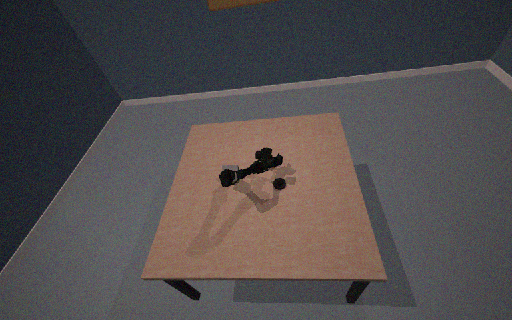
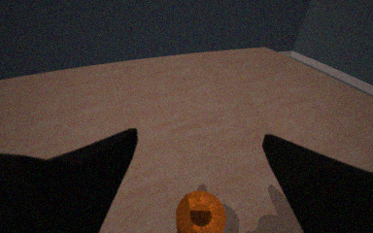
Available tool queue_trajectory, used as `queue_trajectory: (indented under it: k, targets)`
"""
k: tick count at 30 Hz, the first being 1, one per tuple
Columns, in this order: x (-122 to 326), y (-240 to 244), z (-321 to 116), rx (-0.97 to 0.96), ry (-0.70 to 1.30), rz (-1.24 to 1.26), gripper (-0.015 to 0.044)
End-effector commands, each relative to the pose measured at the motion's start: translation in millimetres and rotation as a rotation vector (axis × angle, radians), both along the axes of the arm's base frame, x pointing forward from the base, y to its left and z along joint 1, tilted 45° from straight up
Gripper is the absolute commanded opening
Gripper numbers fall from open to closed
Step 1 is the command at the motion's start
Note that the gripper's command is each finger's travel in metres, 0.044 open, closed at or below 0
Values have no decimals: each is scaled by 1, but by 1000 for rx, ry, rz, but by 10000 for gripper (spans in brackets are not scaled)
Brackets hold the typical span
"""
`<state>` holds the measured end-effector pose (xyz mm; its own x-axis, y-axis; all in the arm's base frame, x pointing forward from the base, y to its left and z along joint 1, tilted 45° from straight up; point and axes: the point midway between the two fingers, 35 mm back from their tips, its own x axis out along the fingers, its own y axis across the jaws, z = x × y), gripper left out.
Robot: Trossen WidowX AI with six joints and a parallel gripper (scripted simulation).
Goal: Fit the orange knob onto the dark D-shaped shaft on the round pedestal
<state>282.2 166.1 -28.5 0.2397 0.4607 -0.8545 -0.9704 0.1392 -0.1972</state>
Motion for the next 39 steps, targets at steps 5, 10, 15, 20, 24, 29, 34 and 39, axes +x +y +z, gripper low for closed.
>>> queue_trajectory:
  k: [5,10,15,20,24,29,34,39]
  targets:
    - [-2,16,-17,-263,215,-141,440]
    - [-4,15,-19,-568,287,-218,440]
    - [-4,16,-6,-882,266,-258,440]
    - [-1,23,18,-1169,160,-259,440]
    - [0,25,22,-1205,140,-256,440]
    - [0,25,22,-1205,140,-256,440]
    - [0,25,22,-1205,140,-256,440]
    - [0,25,22,-1205,140,-256,440]
